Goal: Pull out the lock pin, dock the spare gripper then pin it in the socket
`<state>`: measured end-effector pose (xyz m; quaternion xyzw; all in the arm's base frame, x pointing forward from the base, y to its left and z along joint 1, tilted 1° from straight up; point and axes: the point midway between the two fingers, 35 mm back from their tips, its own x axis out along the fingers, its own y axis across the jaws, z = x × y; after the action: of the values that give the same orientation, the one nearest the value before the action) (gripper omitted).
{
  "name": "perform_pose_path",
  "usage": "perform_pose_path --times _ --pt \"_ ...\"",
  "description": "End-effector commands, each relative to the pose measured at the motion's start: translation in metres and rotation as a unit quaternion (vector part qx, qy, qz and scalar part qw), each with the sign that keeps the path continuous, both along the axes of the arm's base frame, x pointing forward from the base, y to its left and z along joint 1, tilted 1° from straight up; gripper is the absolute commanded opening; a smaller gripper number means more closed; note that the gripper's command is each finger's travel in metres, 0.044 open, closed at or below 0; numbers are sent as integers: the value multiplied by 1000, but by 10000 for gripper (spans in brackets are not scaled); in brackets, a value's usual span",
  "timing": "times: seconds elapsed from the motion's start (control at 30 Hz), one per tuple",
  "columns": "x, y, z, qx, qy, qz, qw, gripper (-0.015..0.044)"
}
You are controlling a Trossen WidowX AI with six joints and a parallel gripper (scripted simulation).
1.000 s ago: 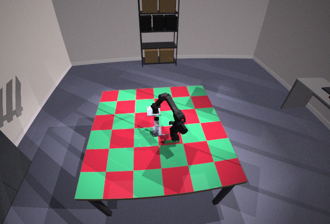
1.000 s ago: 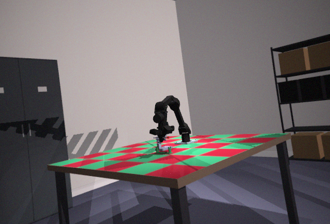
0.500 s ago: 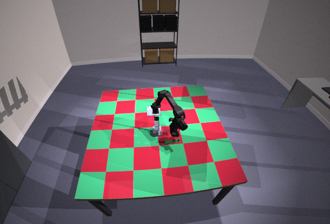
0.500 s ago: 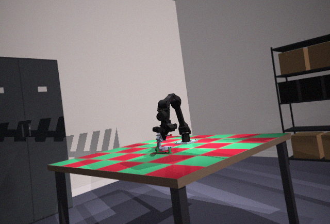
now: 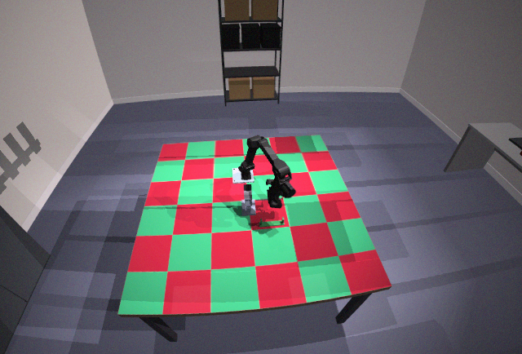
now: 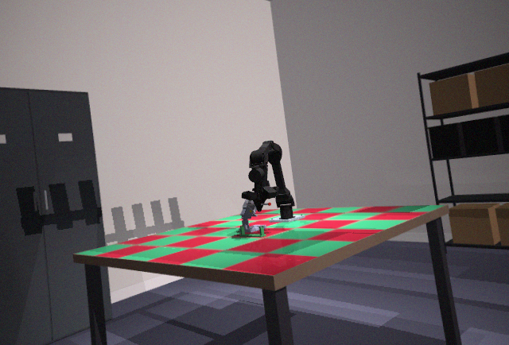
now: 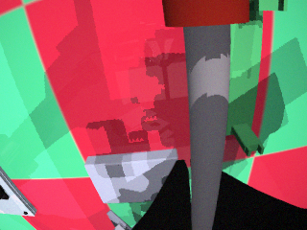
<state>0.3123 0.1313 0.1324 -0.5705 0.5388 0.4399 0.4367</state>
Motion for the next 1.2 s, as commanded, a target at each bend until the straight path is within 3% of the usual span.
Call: perform_pose_path --times 0.0,0.3,0.73,1.17 --pt "-14 -1 2 3 1 -4 1000 0" --pt "-27 -3 -1 4 3 -5 1000 0" --pt "-24 -2 -47 5 3 -6 1000 0" --pt "-26 -8 -47 5 1 -6 1000 0"
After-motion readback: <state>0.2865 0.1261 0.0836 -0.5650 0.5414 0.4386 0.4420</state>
